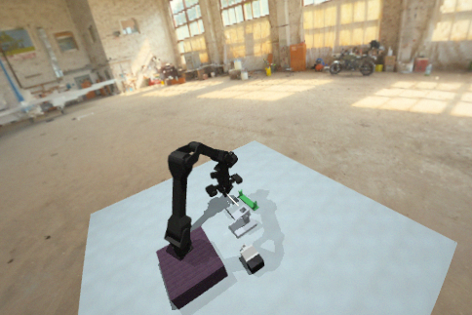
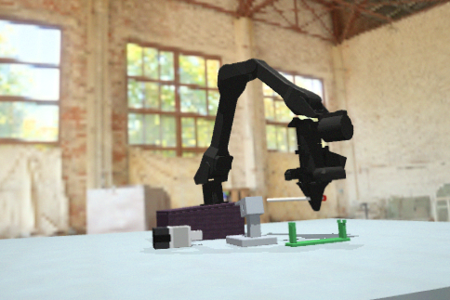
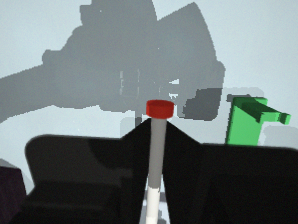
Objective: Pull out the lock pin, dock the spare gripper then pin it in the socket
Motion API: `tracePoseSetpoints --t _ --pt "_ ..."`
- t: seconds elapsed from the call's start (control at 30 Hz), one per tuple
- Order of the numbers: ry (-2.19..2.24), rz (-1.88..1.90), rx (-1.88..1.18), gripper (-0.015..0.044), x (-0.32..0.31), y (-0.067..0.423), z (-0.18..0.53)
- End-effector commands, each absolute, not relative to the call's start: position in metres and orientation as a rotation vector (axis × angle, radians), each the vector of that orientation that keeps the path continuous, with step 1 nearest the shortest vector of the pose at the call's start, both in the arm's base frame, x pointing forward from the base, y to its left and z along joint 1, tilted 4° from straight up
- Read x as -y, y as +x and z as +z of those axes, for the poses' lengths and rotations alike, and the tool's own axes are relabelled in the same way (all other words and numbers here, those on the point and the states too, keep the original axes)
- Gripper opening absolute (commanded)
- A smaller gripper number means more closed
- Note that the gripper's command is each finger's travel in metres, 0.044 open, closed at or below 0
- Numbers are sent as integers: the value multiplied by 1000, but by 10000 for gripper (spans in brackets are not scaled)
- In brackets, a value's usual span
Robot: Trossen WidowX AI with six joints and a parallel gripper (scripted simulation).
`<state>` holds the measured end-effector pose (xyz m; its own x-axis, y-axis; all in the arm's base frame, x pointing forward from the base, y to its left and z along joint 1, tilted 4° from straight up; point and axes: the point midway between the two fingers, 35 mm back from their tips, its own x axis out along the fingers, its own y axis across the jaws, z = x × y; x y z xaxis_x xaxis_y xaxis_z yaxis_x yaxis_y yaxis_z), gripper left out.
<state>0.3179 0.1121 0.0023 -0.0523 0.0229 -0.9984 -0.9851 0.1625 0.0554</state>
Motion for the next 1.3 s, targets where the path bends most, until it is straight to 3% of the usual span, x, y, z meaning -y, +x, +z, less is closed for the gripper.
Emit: tracePoseSetpoints --t 0.0,0.53,1.27 --pt "-1048 1132 -1303 0 -113 319 11" --pt "-1046 1146 -1326 0 -111 313 18" --pt "-1068 1165 -1313 0 -131 375 27"
